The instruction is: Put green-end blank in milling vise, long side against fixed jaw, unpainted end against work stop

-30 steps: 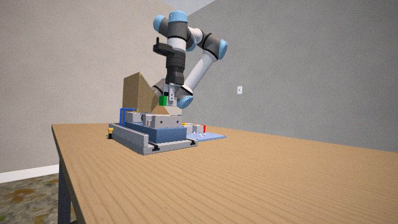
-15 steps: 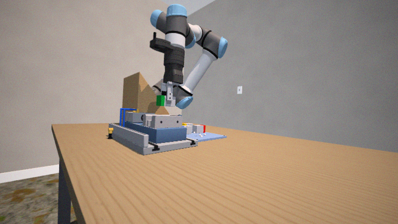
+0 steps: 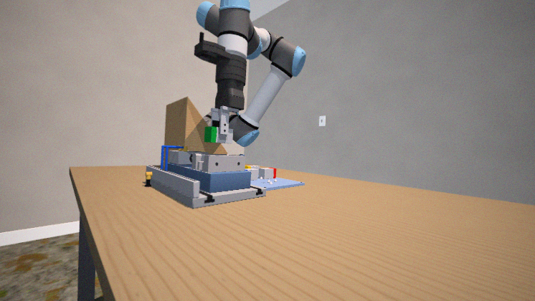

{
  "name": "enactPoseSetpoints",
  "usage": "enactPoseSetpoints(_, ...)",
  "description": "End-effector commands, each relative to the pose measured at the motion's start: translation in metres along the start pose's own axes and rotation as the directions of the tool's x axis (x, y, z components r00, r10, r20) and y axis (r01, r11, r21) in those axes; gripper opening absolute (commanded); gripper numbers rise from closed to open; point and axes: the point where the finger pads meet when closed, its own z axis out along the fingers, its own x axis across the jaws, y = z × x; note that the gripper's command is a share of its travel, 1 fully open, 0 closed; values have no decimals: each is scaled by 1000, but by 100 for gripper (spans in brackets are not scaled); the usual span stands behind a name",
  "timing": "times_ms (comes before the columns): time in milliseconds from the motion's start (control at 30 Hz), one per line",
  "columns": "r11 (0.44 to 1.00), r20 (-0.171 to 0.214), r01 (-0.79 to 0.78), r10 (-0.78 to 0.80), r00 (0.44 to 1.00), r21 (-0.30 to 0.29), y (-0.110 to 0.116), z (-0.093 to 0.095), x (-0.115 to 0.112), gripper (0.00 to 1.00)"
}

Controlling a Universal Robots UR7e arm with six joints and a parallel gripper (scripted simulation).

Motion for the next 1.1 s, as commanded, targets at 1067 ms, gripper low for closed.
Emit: enactPoseSetpoints(1067,1000,1,0,0,1000,1,-13,0,-14,0)
